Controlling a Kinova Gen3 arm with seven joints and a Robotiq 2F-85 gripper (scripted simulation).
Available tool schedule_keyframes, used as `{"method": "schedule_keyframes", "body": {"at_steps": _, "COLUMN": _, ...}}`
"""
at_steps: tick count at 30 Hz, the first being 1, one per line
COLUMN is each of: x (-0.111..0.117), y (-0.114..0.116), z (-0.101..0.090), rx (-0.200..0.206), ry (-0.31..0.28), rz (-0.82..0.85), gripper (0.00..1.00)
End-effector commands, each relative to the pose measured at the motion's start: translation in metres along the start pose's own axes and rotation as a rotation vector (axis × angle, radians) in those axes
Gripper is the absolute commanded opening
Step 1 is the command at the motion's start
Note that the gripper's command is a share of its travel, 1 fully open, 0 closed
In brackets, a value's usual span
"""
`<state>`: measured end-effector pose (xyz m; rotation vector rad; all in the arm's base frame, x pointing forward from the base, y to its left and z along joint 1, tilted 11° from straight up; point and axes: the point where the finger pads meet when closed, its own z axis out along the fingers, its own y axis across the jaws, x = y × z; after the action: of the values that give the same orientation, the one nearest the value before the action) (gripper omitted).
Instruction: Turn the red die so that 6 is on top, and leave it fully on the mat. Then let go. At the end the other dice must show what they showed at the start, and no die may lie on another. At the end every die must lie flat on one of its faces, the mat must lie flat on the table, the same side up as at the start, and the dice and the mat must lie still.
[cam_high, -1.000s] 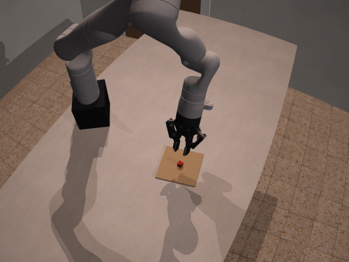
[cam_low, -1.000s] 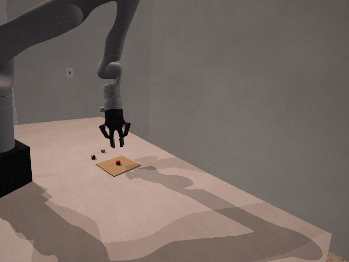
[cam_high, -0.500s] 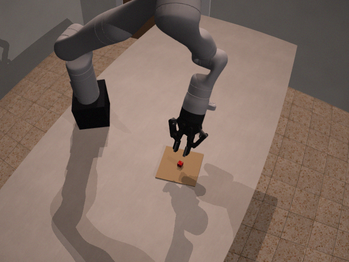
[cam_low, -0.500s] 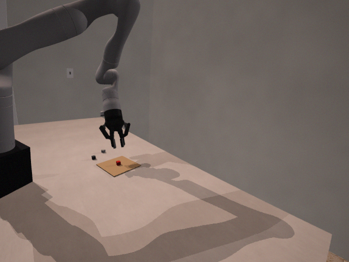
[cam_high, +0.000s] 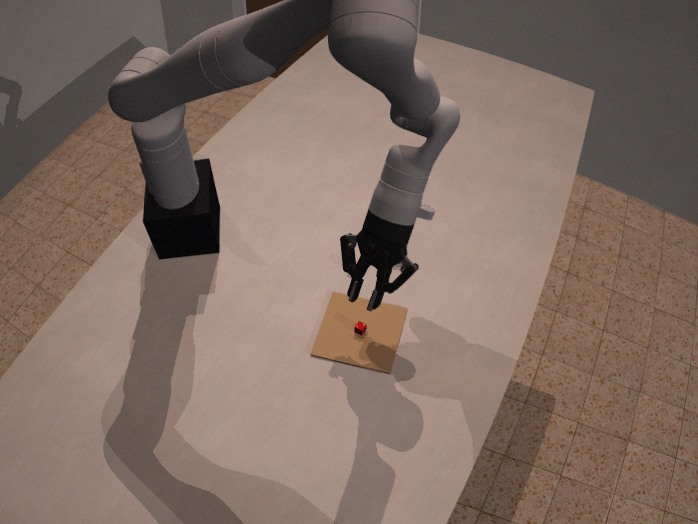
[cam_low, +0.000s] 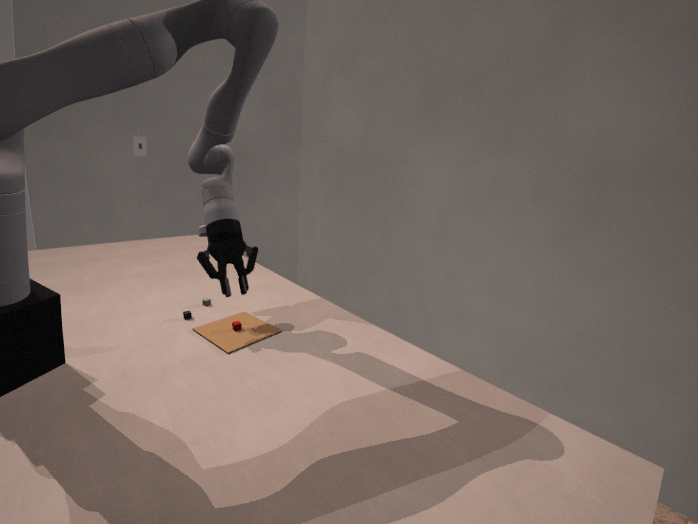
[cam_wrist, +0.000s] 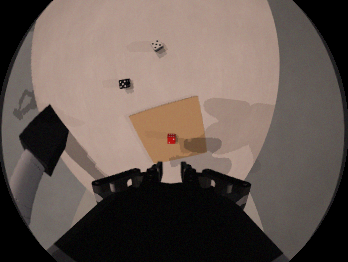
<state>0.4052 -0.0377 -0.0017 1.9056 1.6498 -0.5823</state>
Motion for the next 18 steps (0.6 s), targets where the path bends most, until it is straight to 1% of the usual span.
{"method": "schedule_keyframes", "body": {"at_steps": 1, "x": 0.0044, "y": -0.0006, "z": -0.0005, "rx": -0.002, "ry": -0.004, "rz": -0.007, "gripper": 0.31}}
{"method": "schedule_keyframes", "body": {"at_steps": 12, "x": 0.0064, "y": -0.0007, "z": -0.0004, "rx": -0.003, "ry": -0.198, "rz": -0.007, "gripper": 0.31}}
{"method": "schedule_keyframes", "body": {"at_steps": 15, "x": 0.0067, "y": -0.0009, "z": -0.0013, "rx": -0.005, "ry": -0.227, "rz": -0.007, "gripper": 0.31}}
{"method": "schedule_keyframes", "body": {"at_steps": 18, "x": 0.0078, "y": -0.001, "z": -0.0012, "rx": -0.005, "ry": -0.23, "rz": -0.007, "gripper": 0.31}}
